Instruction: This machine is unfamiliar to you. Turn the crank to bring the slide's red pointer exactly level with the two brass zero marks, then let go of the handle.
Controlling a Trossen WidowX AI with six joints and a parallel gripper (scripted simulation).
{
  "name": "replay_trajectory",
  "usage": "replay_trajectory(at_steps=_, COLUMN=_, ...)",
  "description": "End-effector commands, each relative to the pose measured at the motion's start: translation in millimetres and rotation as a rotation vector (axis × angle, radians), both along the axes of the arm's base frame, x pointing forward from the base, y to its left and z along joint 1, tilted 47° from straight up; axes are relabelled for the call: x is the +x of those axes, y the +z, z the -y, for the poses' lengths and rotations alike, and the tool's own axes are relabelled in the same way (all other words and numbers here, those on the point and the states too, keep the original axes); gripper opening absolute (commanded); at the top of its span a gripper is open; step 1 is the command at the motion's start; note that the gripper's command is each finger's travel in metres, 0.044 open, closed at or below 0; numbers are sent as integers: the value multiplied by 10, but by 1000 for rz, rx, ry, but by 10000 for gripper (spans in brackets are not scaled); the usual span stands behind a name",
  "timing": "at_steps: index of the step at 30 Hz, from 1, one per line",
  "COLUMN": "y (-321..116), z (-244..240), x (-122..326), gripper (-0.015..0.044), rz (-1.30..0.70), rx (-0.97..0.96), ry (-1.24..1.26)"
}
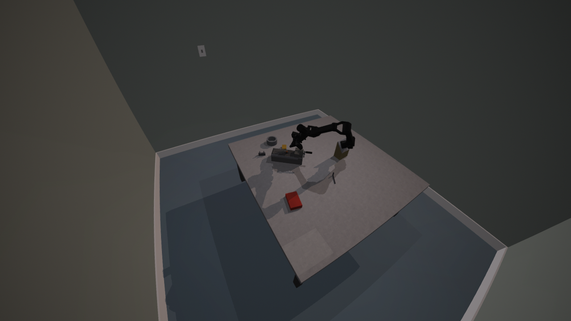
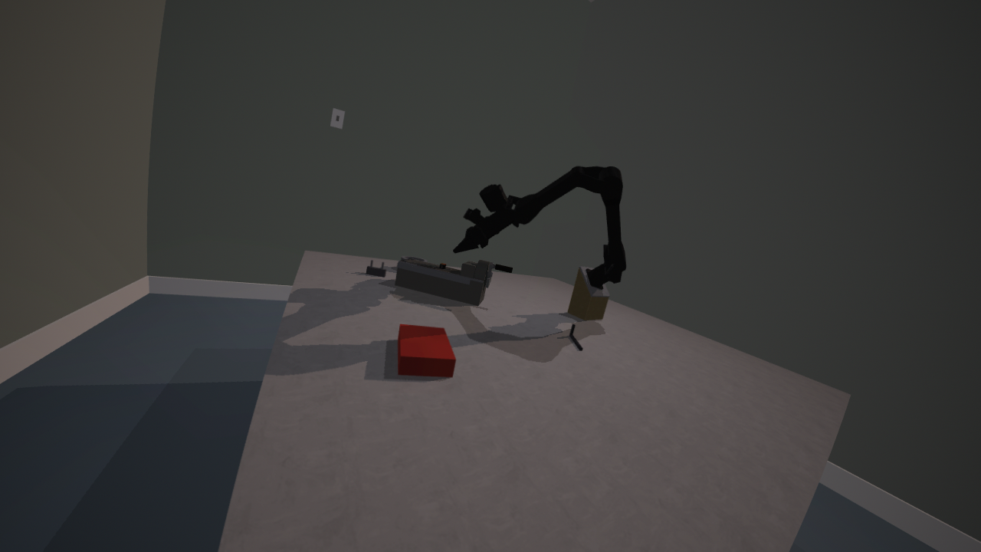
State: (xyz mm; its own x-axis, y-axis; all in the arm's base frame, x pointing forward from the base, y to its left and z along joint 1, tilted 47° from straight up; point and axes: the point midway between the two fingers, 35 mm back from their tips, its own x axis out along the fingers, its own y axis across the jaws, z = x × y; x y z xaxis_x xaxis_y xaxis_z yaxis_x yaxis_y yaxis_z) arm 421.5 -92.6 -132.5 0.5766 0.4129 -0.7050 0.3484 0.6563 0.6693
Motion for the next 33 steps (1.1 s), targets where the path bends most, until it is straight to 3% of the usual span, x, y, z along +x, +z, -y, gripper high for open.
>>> replay_trajectory(at_steps=1, y=0, z=0, x=0, gripper=0, rz=0, rx=0, ry=0)
replay_trajectory(at_steps=10, y=0, z=0, x=0, gripper=0, rz=0, rx=0, ry=0)
replay_trajectory(at_steps=27, y=0, z=0, x=0, gripper=440, rz=0, rx=0, ry=0)
replay_trajectory(at_steps=28, y=0, z=0, x=0, gripper=440, rz=0, rx=0, ry=0)
replay_trajectory(at_steps=33, y=0, z=0, x=0, gripper=309, rz=0, rx=0, ry=0)
